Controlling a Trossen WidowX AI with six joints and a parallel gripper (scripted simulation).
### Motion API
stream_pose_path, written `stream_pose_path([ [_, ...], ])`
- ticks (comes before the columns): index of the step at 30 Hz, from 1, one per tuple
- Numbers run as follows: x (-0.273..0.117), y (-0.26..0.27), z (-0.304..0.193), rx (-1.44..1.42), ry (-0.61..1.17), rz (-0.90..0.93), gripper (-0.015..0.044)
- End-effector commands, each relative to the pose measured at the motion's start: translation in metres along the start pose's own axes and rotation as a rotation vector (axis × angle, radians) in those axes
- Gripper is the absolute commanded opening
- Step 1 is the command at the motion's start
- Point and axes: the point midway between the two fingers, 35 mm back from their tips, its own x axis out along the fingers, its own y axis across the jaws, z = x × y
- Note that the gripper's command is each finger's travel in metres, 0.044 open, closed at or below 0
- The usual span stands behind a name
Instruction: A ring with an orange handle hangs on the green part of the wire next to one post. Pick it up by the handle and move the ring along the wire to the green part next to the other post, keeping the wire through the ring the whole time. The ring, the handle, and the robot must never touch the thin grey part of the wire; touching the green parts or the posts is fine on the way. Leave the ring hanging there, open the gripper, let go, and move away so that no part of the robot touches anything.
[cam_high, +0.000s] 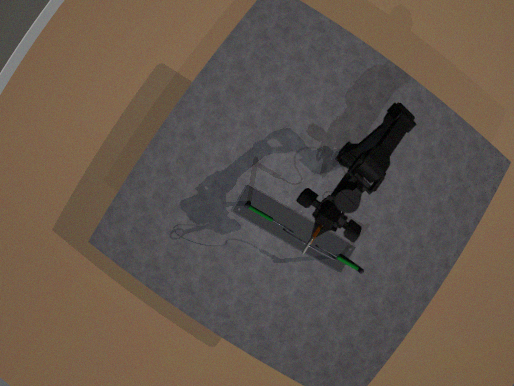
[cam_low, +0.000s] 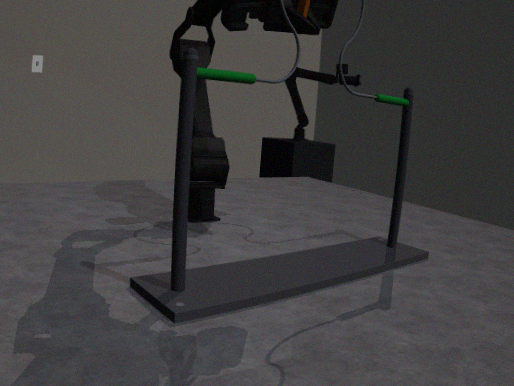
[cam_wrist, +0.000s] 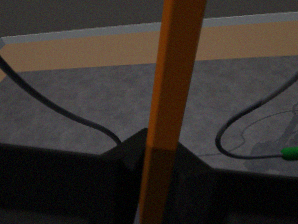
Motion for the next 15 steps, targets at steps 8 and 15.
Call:
stream_pose_path([
  [8,0.0004,-0.0048,0.0003,-0.116,-0.018,-0.064,-0.015],
  [15,0.0005,-0.0079,0.0008,-0.193,-0.029,-0.106,-0.015],
])
